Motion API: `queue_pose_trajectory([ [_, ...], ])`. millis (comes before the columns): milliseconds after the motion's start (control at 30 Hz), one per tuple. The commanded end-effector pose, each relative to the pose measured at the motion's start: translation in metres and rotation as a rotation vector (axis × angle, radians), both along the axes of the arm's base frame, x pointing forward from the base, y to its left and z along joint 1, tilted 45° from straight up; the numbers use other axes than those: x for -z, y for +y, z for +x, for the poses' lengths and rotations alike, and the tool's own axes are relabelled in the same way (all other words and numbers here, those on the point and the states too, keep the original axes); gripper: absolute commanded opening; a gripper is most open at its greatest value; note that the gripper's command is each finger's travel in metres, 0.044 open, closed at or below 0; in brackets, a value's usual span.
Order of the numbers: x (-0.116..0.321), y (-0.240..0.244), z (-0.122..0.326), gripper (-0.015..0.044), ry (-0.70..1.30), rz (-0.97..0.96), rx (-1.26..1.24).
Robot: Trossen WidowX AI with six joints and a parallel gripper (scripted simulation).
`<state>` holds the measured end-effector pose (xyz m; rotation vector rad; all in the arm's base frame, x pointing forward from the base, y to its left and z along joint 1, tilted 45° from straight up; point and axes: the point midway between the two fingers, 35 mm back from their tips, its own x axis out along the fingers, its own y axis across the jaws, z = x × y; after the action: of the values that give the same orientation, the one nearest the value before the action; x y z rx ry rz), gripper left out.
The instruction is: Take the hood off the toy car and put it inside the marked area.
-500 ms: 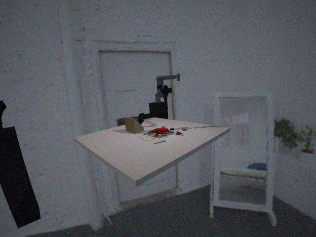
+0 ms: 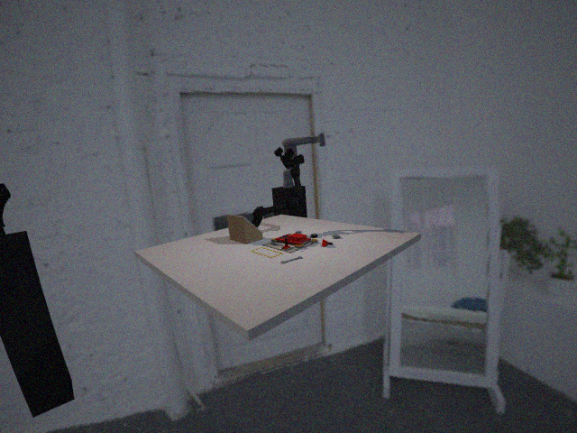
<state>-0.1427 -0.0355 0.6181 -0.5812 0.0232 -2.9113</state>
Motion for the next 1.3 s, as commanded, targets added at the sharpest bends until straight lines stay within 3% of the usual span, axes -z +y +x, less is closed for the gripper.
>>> queue_pose_trajectory([
  [0,0.018,-0.065,-0.009,0.044,-0.036,0.127,-0.184],
  [300,0.072,-0.191,0.024,0.044,-0.082,0.405,-0.602],
  [667,0.161,-0.294,0.135,0.044,-0.108,0.766,-1.114],
  [967,0.246,-0.315,0.251,0.044,-0.138,1.079,-1.507],
  [1267,0.321,-0.278,0.353,0.044,-0.218,1.357,-1.824],
])
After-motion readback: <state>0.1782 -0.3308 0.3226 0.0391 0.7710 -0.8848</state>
